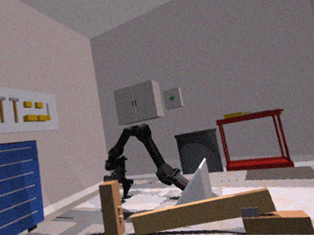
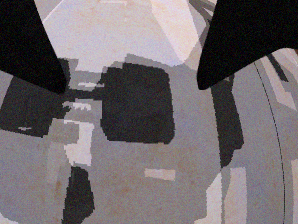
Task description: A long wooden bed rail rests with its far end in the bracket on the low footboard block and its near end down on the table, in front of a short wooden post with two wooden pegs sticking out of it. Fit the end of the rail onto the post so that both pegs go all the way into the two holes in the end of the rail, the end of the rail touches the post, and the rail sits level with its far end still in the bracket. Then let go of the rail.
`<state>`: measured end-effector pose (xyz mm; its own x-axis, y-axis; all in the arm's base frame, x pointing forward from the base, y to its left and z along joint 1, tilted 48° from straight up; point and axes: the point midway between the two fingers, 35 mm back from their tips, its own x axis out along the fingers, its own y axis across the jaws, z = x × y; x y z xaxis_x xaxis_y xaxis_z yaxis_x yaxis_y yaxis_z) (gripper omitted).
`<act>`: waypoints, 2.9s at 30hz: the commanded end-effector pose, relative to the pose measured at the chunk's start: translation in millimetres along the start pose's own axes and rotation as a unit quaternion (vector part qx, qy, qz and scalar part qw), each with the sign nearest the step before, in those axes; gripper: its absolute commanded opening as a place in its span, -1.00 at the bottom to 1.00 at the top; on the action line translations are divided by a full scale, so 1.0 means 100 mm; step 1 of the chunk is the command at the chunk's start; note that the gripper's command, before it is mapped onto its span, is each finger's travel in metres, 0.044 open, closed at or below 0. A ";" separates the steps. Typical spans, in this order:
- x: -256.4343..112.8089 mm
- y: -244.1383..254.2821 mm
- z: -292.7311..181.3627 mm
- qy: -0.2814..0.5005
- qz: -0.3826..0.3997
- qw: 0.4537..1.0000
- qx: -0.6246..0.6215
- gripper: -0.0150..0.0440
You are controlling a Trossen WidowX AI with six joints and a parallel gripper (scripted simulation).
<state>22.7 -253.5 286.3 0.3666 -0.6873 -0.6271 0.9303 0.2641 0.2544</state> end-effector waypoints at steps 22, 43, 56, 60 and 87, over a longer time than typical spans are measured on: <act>0.09 2.32 -0.37 -0.008 0.277 0.860 -0.428 1.00; -0.51 3.76 -1.63 -0.003 0.433 0.682 -0.589 1.00; -0.42 3.81 -3.04 0.072 0.359 0.514 -0.776 1.00; -0.21 3.54 -3.40 0.104 0.278 0.401 -0.867 1.00; 0.27 2.83 -3.89 0.142 0.016 -0.076 -0.987 1.00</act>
<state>298.4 70.1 57.7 0.0885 -0.7230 -0.6851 -0.9859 -0.1618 0.0434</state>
